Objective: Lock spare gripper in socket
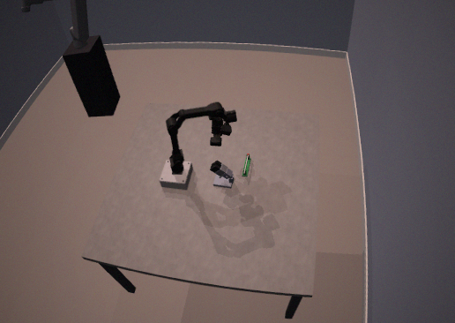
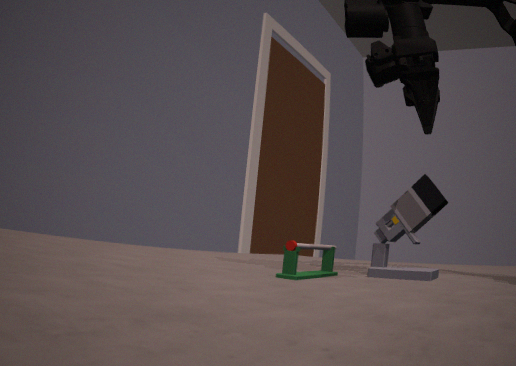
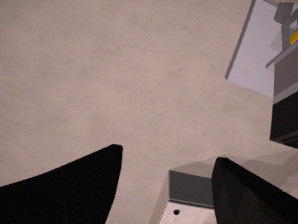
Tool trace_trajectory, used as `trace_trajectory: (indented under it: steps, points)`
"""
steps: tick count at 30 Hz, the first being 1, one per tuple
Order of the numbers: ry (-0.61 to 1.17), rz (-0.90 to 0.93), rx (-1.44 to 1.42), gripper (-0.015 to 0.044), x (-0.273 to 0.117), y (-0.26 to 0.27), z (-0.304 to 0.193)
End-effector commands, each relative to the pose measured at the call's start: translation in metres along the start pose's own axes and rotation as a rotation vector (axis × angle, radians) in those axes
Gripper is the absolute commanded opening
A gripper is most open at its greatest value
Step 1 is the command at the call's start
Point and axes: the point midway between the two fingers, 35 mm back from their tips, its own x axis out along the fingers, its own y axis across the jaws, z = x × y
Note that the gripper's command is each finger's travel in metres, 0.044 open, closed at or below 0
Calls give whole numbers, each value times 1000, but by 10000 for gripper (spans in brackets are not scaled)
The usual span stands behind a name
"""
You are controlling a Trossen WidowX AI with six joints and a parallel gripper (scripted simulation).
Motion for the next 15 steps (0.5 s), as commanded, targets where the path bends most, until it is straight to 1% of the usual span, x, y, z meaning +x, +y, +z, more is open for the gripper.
trace_trajectory:
  steps: [1,6,15]
  points:
    - [-16,-66,-337,180,4,2,45]
    - [1,-156,-781,180,19,1,101]
    - [64,-245,-1221,180,40,-6,153]
